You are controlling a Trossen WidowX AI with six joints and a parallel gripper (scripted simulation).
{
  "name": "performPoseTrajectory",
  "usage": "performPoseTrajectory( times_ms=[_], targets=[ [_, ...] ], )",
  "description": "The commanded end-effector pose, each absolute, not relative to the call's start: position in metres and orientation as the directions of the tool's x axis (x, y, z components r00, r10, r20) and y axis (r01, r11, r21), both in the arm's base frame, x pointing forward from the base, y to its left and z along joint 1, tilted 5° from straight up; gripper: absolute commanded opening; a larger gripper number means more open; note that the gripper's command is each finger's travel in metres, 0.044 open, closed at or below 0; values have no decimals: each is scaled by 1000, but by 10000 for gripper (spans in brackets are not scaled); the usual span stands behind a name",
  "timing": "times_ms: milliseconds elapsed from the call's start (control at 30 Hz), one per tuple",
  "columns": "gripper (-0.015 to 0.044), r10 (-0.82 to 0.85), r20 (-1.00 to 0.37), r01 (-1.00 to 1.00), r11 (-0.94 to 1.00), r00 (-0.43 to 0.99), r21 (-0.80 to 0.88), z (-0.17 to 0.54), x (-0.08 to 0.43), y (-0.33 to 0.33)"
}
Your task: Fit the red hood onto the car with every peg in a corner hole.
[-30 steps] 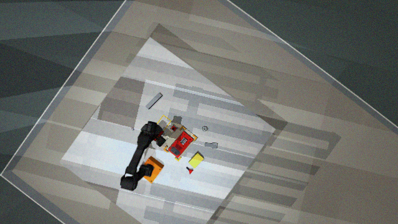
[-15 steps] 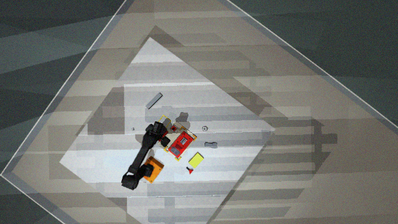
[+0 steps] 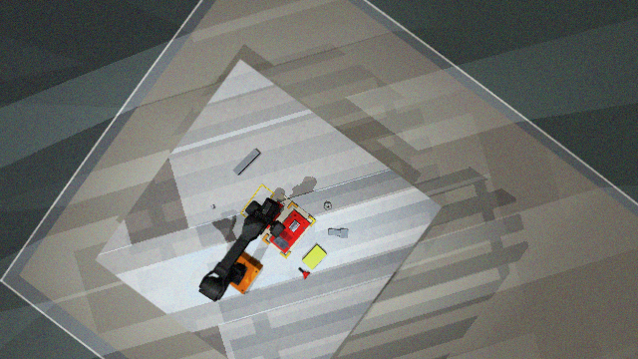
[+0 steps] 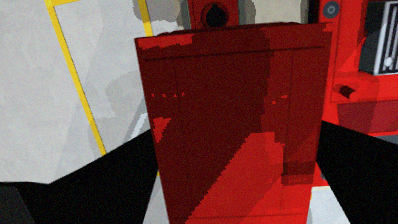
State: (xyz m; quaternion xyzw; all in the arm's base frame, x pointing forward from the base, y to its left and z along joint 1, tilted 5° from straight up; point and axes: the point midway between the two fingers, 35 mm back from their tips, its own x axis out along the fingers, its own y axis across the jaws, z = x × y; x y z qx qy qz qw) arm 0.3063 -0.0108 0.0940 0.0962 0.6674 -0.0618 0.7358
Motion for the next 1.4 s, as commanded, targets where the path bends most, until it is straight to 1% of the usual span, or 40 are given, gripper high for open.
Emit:
performPoseTrajectory(
  times_ms=[0,500,1000,1200,1367],
  targets=[
    [0,41,-994,213,975,102,62,94,310,-23],
    [0,37,-994,207,977,102,57,94,314,-81],
    [0,33,-994,200,978,106,54,93,308,-141],
    [0,33,-994,199,978,106,54,88,308,-141],
    [0,33,-994,199,978,106,54,67,310,-141]
  ],
)
